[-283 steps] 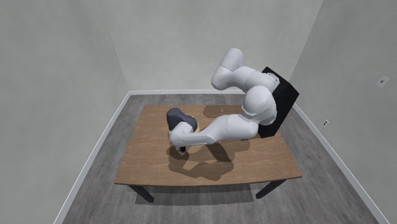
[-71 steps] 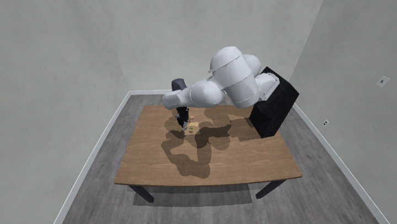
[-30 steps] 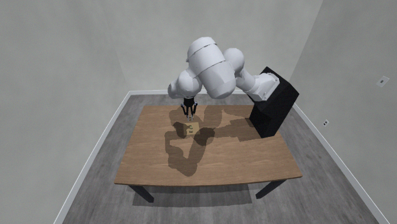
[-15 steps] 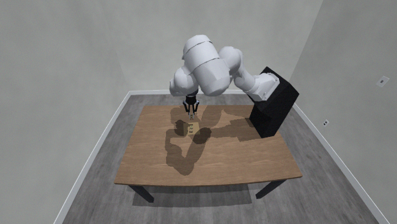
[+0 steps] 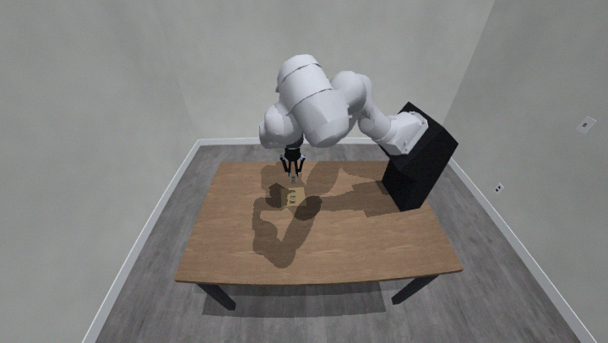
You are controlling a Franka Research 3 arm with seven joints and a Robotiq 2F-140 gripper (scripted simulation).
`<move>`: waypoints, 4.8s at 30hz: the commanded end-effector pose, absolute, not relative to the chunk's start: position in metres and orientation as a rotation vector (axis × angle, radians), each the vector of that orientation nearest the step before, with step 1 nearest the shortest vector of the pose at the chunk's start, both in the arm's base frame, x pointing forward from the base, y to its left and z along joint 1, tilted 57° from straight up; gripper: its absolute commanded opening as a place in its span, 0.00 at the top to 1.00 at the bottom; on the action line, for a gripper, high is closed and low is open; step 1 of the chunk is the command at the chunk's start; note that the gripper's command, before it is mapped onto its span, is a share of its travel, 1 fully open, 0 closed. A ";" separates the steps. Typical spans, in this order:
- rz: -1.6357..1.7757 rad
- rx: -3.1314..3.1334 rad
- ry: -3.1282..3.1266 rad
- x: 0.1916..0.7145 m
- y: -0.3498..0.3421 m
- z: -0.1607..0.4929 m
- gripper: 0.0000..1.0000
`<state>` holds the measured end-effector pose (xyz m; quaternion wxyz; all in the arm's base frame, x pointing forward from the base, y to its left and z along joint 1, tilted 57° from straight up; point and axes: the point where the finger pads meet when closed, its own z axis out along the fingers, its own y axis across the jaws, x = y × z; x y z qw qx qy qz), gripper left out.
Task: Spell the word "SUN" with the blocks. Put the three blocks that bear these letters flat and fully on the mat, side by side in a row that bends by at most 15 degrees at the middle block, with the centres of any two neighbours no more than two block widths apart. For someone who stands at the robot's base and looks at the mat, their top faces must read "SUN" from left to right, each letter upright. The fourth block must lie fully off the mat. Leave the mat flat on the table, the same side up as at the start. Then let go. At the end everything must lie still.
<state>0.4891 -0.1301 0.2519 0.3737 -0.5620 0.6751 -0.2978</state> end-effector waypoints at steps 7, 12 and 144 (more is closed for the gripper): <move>-0.767 -1.434 1.732 0.511 -0.131 0.239 0.87; -0.767 -1.434 1.732 0.531 -0.131 0.226 0.87; -0.768 -1.435 1.731 0.564 -0.131 0.206 0.87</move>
